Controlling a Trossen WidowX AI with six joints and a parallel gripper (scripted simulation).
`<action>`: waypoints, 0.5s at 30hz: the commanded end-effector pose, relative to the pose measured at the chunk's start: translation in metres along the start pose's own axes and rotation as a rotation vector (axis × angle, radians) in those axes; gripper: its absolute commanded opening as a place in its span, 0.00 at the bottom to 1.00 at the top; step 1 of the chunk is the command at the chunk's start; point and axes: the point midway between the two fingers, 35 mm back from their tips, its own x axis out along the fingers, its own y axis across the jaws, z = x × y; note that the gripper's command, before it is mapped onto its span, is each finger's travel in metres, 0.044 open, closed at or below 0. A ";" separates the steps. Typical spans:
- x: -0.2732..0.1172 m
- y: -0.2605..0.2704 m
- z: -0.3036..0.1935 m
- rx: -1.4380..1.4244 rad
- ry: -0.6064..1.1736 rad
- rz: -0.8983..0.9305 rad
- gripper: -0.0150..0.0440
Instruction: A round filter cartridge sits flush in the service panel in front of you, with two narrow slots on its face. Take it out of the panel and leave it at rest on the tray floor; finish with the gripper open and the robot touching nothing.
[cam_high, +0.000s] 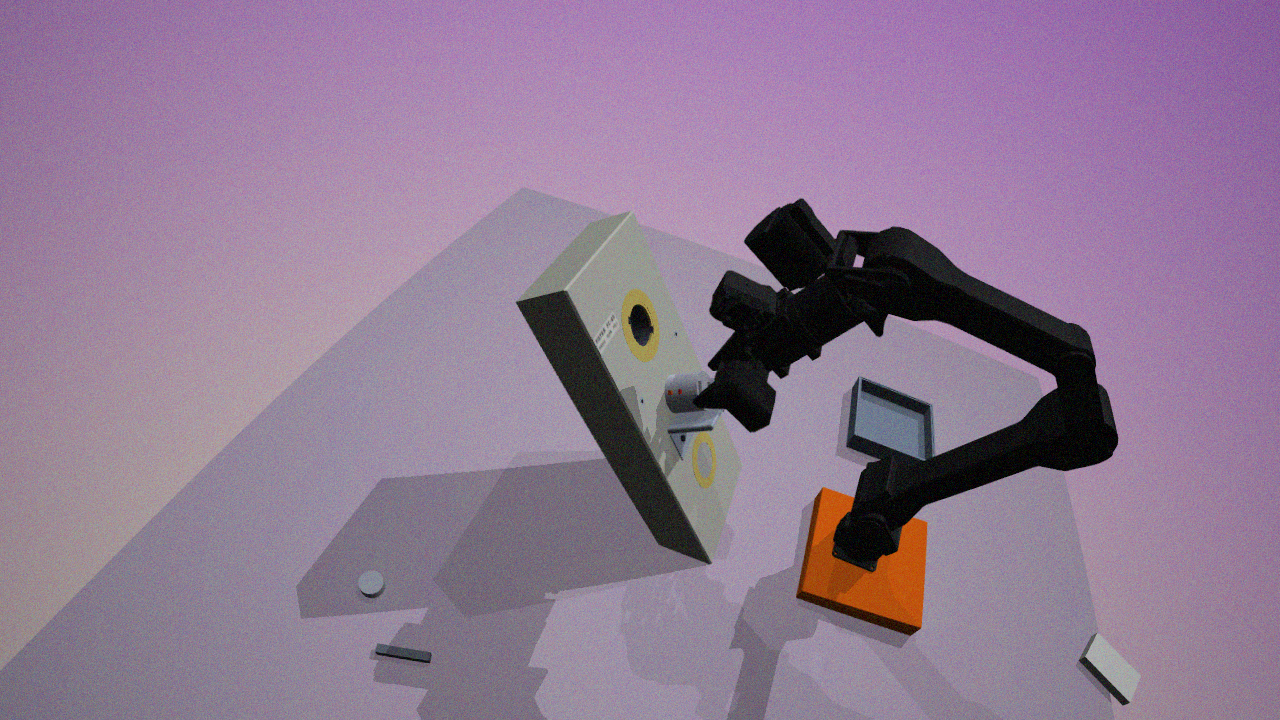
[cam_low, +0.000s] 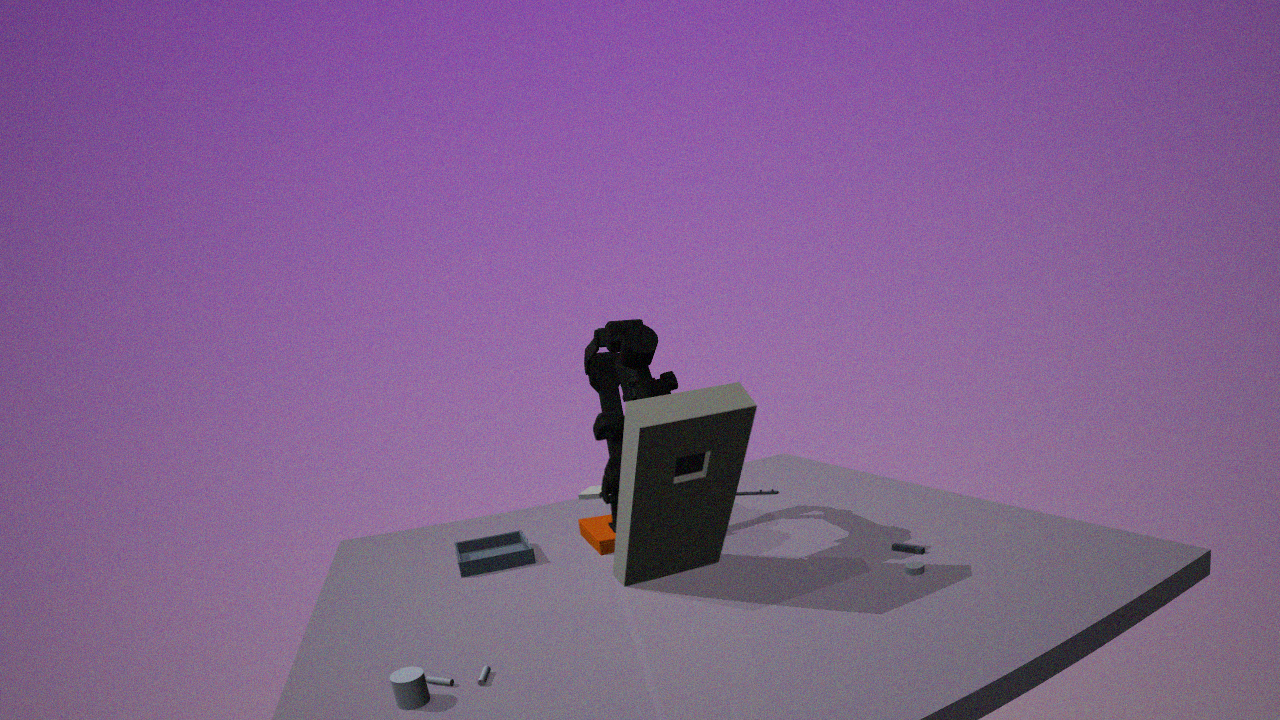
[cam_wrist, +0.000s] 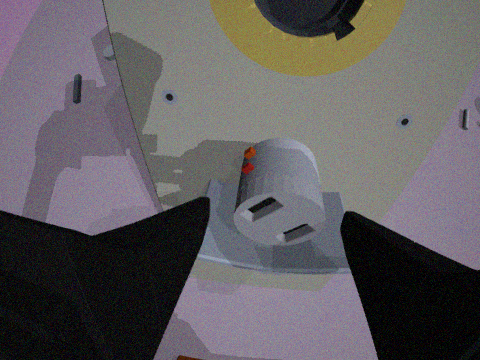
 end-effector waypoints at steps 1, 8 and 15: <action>0.009 0.000 -0.002 0.002 0.007 -0.003 0.77; 0.020 0.000 -0.003 0.002 0.006 -0.003 0.77; 0.019 0.000 -0.001 -0.004 0.002 0.001 0.75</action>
